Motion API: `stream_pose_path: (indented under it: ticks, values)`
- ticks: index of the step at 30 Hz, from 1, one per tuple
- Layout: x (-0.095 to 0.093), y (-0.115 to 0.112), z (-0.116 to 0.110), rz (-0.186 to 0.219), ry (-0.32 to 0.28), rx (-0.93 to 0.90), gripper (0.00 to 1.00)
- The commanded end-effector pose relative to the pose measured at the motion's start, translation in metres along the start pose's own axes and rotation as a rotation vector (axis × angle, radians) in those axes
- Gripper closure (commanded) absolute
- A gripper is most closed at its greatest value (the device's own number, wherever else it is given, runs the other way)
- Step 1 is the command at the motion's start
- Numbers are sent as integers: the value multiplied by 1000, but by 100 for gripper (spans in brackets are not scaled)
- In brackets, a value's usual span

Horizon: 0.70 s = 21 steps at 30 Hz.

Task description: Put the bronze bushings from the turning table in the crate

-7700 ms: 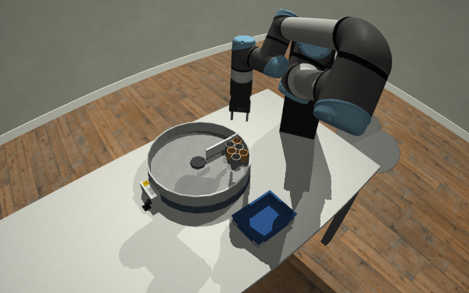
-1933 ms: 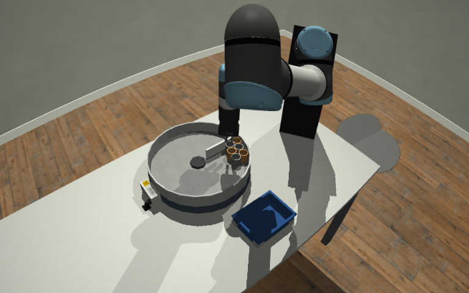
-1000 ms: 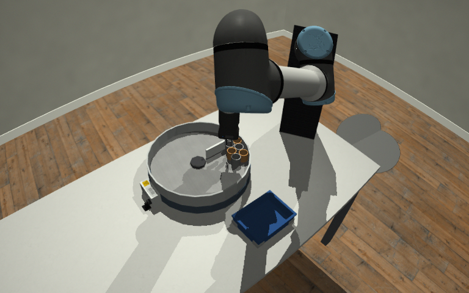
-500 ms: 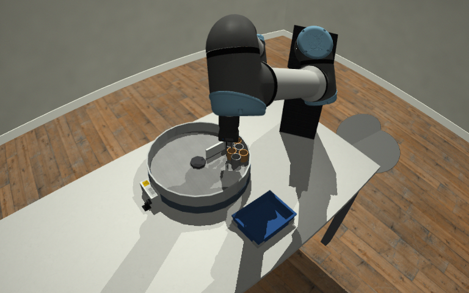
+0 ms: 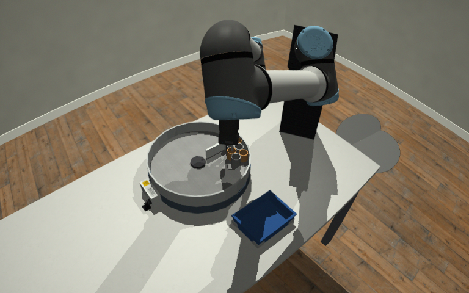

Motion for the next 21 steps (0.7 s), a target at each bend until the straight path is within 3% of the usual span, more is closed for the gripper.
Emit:
stream_pose_path:
  ticks: [1,21]
  values:
    - [0,0,0,2,0,0,55]
    - [-11,0,0,2,0,0,55]
Point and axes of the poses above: the point where the finger pads meet when closed, its own x axis back along the fingers, its own y axis across the jaws, z = x × y, the point moved 1 cm from there along x, back along the fingers, and after that the axes turned 3 degrees about x, right-handed, at the moved point
